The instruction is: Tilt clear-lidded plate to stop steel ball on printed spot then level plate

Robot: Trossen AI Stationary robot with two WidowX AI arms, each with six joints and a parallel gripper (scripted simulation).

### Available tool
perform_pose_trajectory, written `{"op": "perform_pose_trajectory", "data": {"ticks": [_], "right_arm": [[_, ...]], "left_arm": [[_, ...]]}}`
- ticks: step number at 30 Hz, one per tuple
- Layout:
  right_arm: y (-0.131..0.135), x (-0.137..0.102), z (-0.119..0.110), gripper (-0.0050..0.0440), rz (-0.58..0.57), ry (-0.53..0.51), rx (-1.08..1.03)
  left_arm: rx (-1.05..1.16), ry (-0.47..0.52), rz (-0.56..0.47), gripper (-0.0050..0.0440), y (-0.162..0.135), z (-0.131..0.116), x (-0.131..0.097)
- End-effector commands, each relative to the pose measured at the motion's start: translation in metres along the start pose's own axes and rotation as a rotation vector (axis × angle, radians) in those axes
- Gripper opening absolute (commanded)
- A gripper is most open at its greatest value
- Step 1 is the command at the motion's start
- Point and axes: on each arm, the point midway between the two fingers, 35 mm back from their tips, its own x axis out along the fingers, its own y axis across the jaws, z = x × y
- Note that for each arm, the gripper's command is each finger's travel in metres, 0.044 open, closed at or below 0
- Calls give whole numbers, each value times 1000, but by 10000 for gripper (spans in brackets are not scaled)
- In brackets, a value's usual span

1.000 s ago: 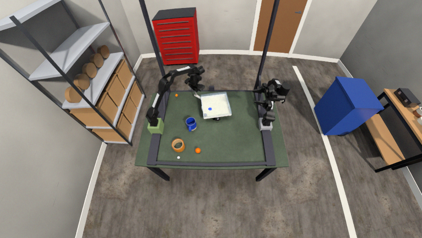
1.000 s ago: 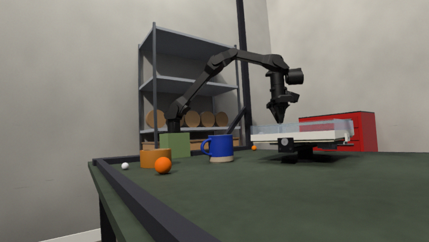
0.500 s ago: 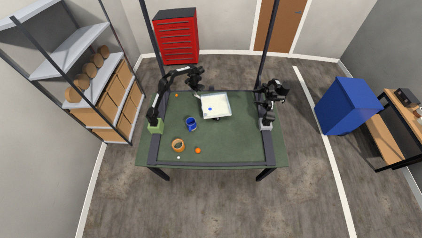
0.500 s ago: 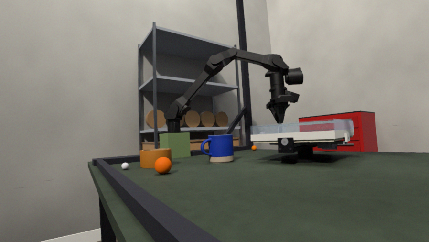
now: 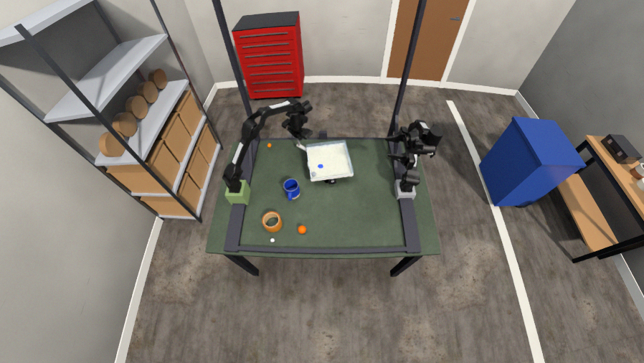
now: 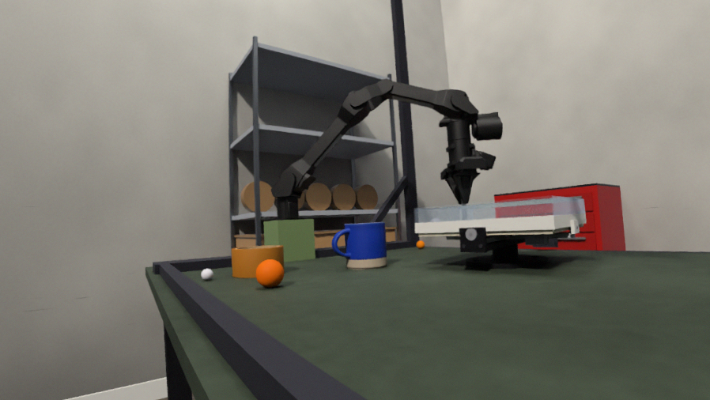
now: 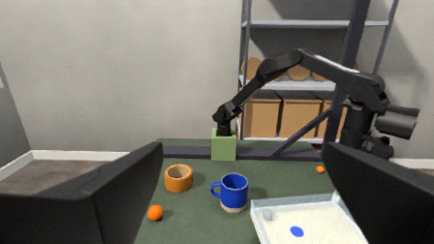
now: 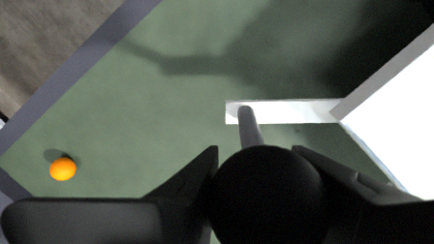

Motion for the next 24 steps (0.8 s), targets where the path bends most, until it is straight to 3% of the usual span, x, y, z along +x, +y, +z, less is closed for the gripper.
{"op": "perform_pose_trajectory", "data": {"ticks": [1,24], "right_arm": [[1,-14,9,-50,-3,-49,-7],[0,-16,9,-50,-3,-51,-6]], "left_arm": [[23,-3,0,400,-1,6,0],[23,-3,0,400,-1,6,0]]}}
